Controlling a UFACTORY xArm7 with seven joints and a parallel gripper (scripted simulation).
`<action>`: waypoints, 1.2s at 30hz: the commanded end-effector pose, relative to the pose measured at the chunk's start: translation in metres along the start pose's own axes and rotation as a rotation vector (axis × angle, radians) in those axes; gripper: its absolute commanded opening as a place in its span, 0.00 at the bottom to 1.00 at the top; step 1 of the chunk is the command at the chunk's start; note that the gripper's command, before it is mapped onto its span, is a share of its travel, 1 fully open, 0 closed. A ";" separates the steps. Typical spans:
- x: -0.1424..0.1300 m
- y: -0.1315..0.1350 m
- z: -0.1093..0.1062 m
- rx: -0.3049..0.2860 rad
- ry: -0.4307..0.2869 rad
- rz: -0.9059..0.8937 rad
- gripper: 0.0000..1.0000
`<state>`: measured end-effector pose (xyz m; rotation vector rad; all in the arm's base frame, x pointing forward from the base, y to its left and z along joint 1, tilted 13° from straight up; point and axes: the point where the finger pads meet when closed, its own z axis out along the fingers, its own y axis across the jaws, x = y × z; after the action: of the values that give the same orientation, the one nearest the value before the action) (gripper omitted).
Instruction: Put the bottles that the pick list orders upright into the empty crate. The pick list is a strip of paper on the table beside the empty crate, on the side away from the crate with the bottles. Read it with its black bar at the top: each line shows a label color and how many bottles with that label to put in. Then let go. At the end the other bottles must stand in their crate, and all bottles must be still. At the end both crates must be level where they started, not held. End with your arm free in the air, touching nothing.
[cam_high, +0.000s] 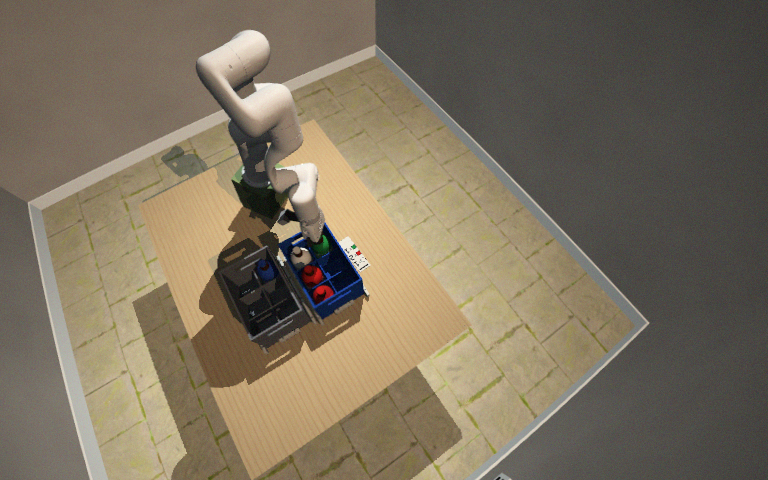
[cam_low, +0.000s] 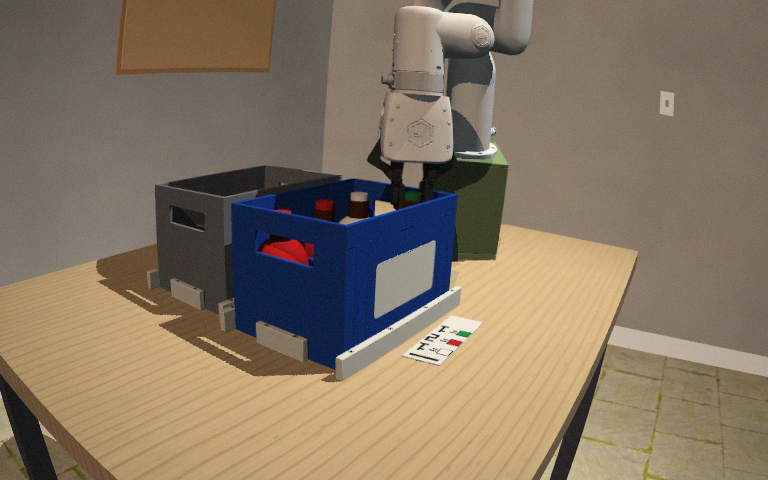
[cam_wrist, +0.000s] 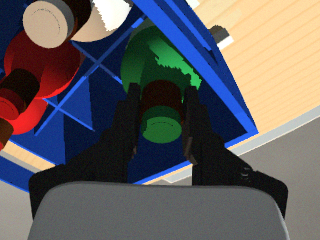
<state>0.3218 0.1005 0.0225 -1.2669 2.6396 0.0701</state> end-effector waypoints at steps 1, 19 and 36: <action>-0.001 -0.001 0.001 0.002 -0.002 0.000 0.00; -0.001 -0.001 0.009 0.002 -0.002 0.000 0.00; -0.001 -0.001 0.011 0.002 -0.002 0.000 0.00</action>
<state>0.3239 0.1020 0.0109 -1.2668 2.6393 0.0699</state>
